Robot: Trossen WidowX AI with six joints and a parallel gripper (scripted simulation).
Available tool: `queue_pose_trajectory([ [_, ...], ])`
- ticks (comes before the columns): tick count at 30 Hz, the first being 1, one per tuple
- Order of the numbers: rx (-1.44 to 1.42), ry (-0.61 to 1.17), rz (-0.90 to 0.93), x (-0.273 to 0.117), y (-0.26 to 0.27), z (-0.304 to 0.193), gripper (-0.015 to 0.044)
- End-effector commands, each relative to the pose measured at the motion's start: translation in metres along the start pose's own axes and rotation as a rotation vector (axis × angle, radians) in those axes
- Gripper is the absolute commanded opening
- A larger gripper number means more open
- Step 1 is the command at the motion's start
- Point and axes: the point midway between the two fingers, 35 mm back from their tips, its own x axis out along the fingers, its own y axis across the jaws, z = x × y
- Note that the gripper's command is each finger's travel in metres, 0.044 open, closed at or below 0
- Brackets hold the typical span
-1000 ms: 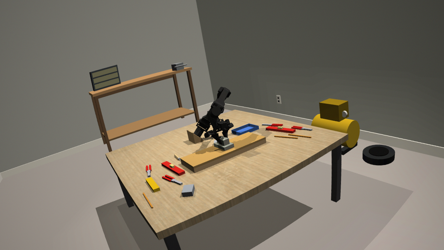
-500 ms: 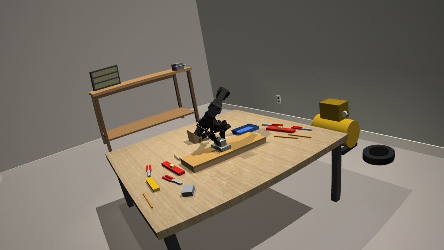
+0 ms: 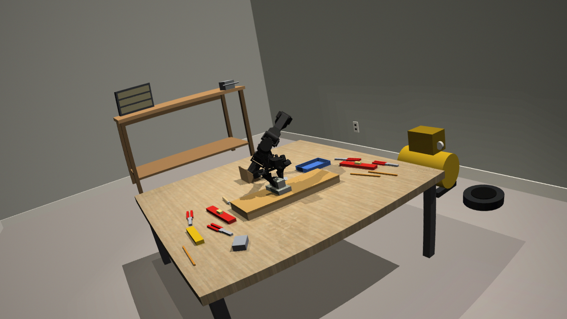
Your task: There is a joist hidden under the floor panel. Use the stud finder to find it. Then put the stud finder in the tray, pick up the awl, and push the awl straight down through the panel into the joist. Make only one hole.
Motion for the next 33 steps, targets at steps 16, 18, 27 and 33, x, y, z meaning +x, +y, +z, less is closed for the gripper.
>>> queue_pose_trajectory([
  [16,0.001,0.000,-0.017,-0.001,-0.034,0.000,0.0000],
  [18,0.001,0.000,-0.017,-0.001,-0.037,0.000,0.0000],
  [27,0.001,0.000,-0.018,-0.001,-0.049,0.000,0.0000],
  [33,0.001,0.000,-0.018,-0.002,-0.058,0.000,0.0000],
])
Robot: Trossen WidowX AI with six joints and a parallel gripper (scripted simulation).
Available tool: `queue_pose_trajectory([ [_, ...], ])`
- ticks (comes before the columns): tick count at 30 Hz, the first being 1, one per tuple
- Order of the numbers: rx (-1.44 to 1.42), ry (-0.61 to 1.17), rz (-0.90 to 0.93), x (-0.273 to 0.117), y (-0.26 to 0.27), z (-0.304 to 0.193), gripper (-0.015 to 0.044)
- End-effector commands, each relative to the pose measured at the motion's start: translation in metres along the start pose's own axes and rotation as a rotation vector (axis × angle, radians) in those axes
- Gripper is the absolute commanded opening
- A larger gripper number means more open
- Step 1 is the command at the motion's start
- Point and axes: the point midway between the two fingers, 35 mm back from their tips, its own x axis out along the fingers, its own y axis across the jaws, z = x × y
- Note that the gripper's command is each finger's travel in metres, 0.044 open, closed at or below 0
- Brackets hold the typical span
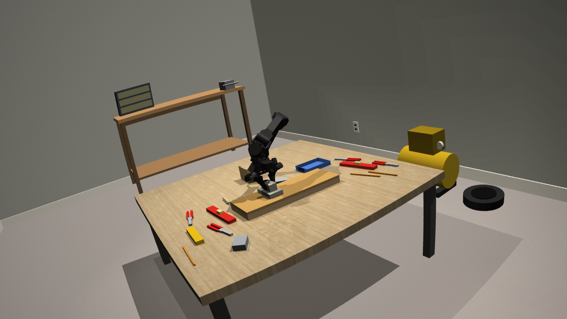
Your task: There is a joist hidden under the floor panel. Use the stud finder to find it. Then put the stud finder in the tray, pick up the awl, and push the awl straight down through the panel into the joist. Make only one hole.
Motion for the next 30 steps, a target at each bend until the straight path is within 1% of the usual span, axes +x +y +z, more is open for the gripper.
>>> queue_pose_trajectory([
  [1,0.002,0.000,-0.014,-0.001,-0.012,0.000,0.0000],
  [30,0.000,0.000,-0.016,-0.002,-0.053,0.000,0.0000],
])
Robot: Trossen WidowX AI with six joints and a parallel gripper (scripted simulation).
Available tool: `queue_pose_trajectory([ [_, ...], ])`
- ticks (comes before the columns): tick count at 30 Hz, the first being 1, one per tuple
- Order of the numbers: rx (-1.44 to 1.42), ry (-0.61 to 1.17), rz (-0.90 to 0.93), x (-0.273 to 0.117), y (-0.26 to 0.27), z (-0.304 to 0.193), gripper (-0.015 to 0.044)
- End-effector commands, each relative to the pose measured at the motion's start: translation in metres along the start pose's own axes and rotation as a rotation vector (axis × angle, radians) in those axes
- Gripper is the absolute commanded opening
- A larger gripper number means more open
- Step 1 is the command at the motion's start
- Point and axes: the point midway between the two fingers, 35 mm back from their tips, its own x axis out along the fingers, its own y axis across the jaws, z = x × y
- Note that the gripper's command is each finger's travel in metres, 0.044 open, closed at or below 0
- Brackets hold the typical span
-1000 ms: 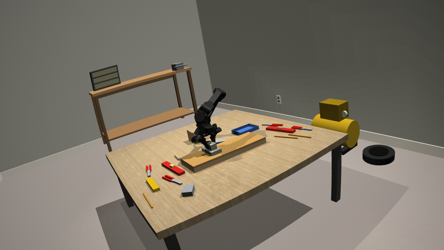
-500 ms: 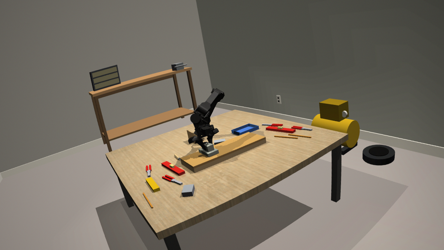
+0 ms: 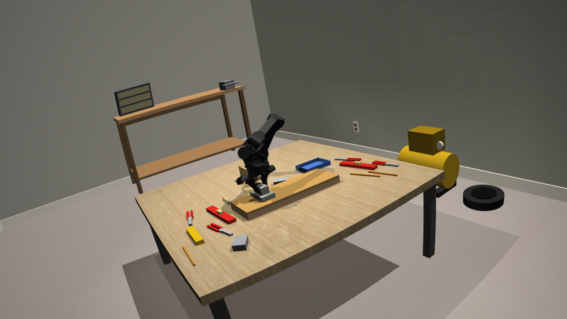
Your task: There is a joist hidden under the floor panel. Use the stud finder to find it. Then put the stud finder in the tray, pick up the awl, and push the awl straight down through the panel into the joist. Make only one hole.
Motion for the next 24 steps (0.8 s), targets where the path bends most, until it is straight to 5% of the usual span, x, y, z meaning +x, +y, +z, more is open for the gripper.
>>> queue_pose_trajectory([
  [1,0.000,0.000,-0.012,-0.001,-0.012,0.000,0.0000],
  [24,-0.001,0.000,-0.014,-0.002,-0.044,0.000,0.0000],
])
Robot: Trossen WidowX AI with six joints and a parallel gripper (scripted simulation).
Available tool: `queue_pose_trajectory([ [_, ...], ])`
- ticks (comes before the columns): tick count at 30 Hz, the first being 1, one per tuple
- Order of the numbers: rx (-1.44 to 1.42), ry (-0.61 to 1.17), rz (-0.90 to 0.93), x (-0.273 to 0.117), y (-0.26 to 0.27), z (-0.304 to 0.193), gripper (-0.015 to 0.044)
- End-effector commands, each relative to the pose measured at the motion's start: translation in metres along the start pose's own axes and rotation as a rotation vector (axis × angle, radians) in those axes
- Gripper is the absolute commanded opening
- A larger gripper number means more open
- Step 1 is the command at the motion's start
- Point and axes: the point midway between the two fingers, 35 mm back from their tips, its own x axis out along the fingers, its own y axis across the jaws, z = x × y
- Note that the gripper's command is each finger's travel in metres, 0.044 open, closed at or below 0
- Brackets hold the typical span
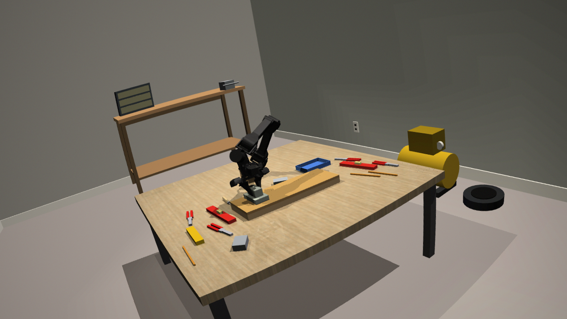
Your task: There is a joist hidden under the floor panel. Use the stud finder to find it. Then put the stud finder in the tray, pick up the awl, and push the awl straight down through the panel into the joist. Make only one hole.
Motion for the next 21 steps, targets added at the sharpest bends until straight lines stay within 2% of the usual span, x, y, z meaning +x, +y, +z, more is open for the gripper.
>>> queue_pose_trajectory([
  [1,-0.002,0.000,-0.013,-0.001,-0.012,0.000,0.0000],
  [21,-0.003,0.000,-0.014,-0.002,-0.040,0.000,0.0000],
])
